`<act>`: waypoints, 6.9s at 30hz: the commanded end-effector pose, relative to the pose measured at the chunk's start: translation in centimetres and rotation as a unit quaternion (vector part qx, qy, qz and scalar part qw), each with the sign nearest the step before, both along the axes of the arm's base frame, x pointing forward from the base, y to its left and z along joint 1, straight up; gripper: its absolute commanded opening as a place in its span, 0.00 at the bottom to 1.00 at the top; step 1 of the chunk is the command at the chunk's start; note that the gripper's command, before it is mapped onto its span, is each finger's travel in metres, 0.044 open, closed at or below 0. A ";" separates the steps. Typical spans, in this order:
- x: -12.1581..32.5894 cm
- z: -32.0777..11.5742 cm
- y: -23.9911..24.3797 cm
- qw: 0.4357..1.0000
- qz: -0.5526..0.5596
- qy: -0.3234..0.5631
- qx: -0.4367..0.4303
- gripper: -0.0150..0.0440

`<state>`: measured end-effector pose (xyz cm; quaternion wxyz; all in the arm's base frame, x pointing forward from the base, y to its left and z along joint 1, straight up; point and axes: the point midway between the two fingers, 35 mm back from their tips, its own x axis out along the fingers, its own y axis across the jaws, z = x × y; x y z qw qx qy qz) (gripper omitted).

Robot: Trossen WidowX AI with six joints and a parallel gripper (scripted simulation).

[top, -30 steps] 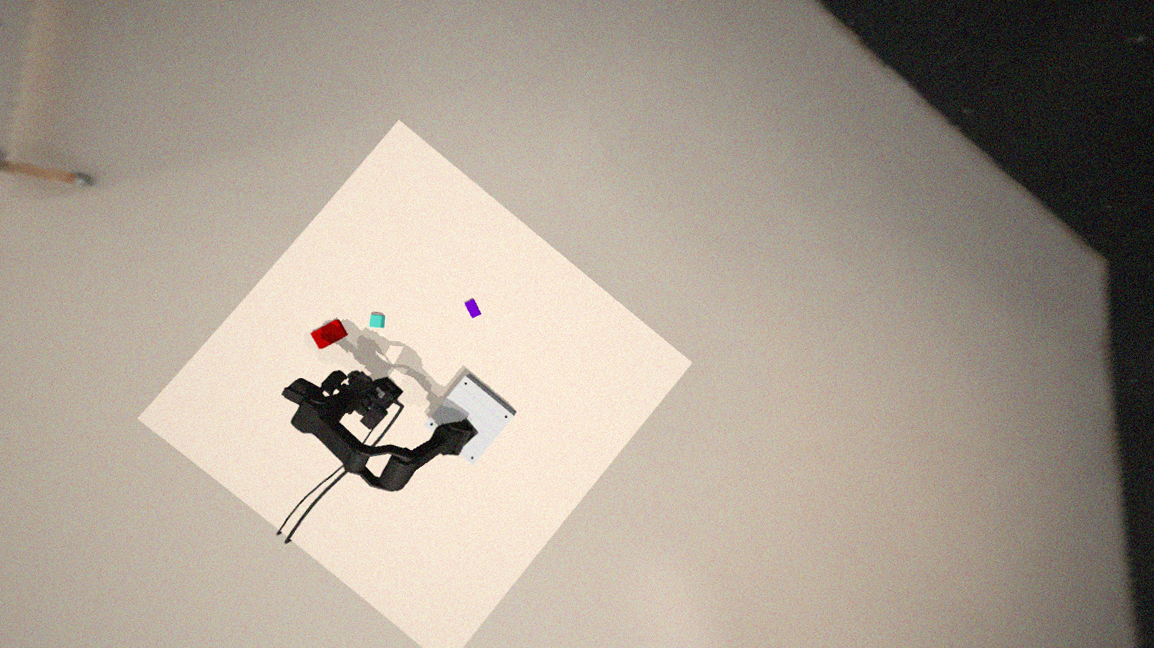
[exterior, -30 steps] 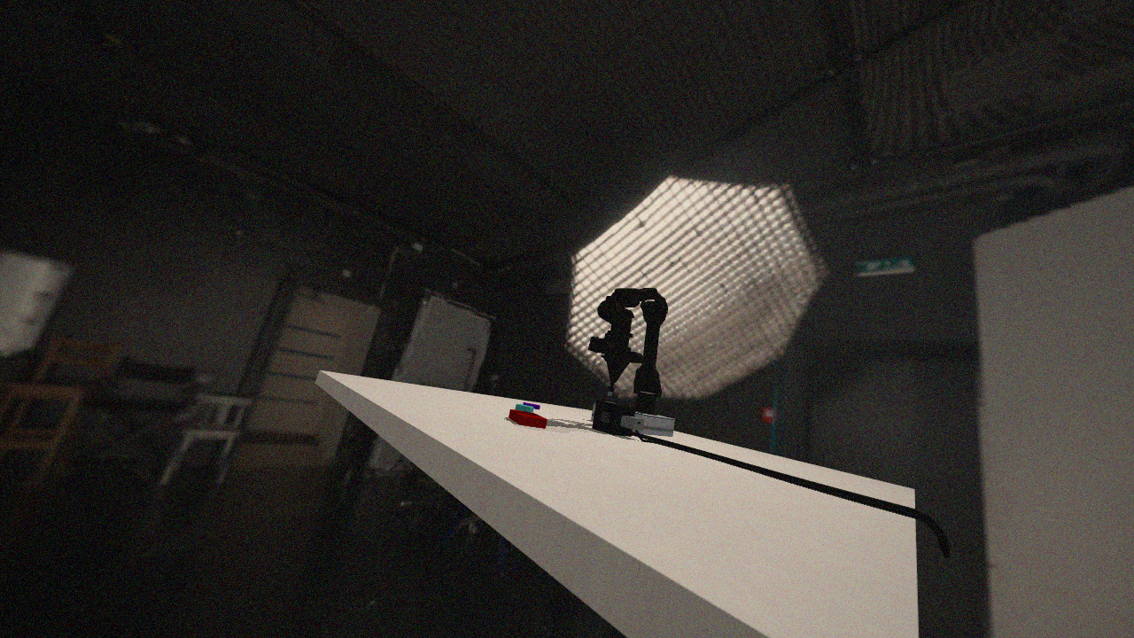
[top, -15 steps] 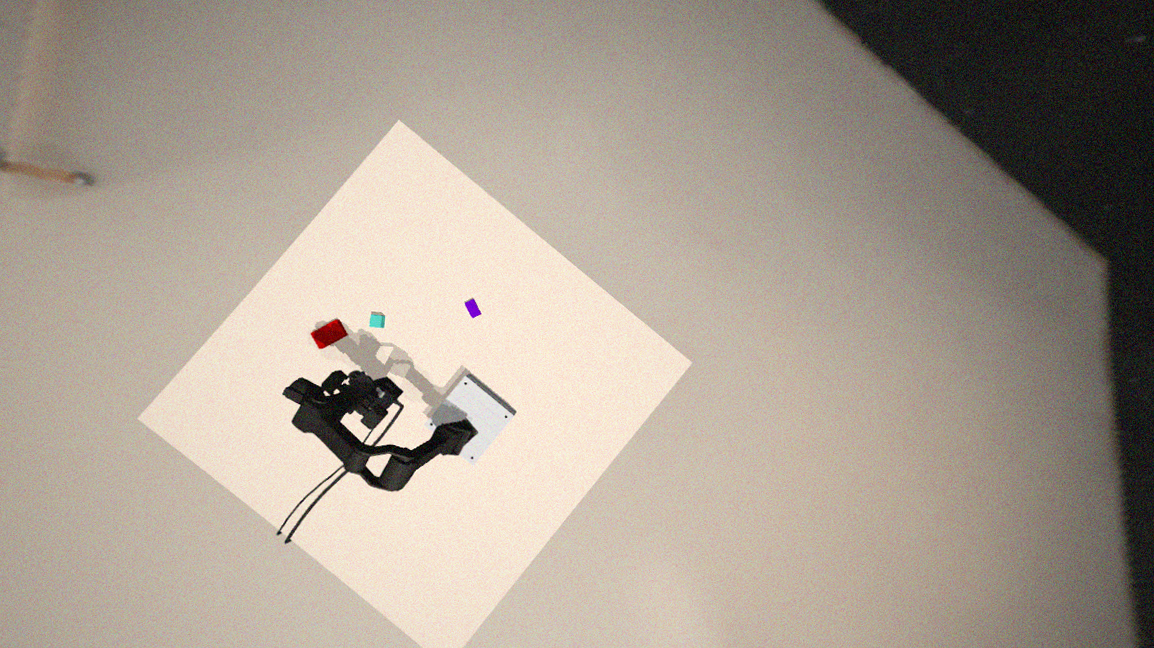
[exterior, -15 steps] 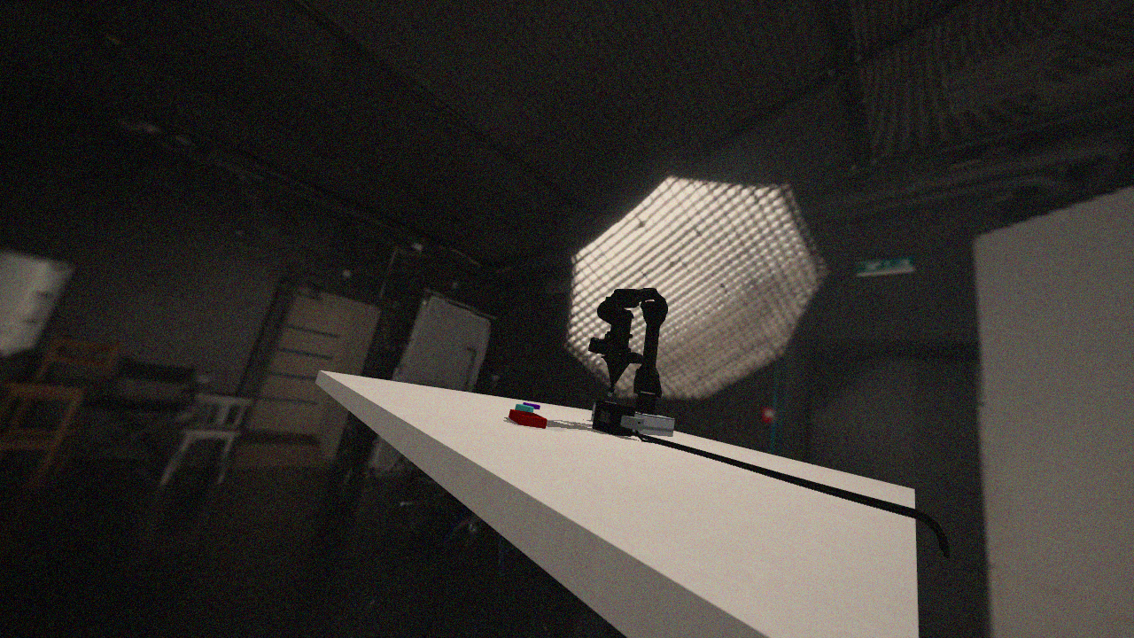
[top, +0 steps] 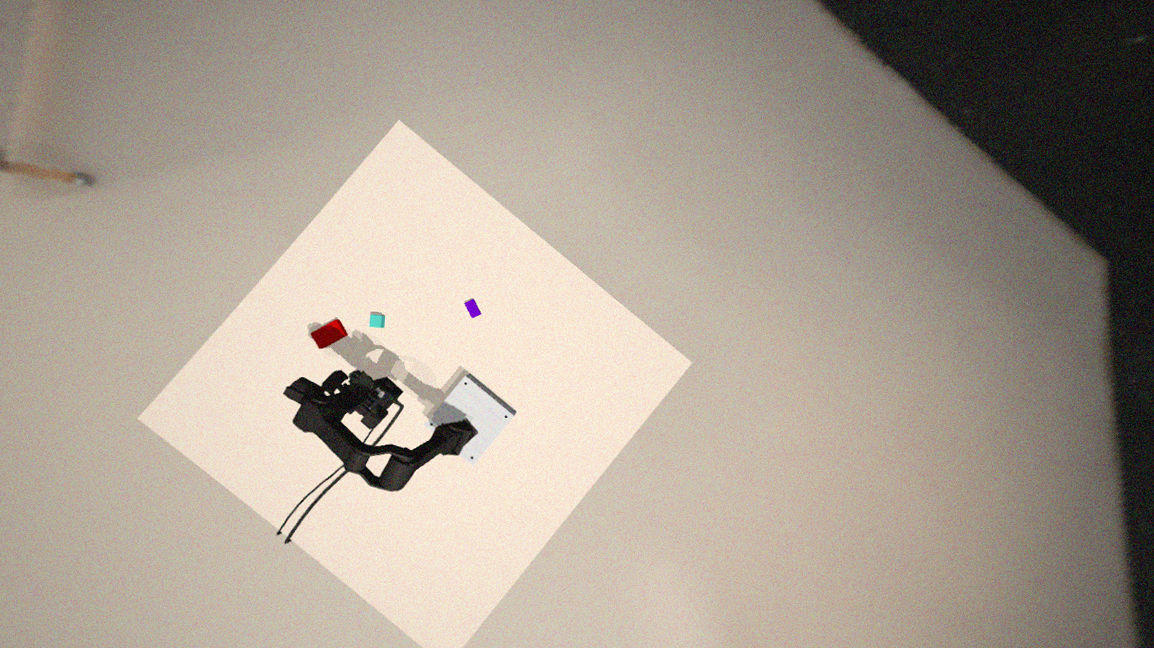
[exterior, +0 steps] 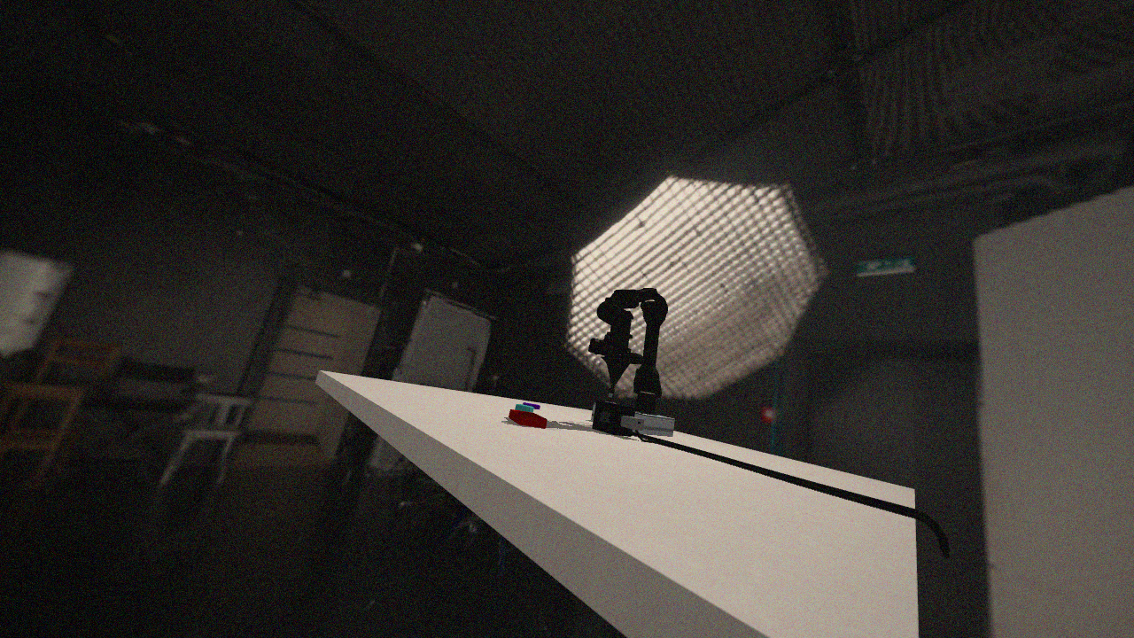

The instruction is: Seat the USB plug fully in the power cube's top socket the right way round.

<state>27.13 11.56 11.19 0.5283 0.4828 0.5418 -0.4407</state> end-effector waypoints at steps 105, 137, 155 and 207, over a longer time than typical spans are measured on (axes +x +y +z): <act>0.0 -1.3 0.4 1.000 -0.001 0.002 0.023 0.25; 0.0 -1.7 0.4 1.000 -0.001 0.002 0.023 0.25; 0.0 -1.9 0.4 1.000 -0.001 0.002 0.023 0.25; 0.0 -2.5 0.4 1.000 -0.001 0.002 0.023 0.25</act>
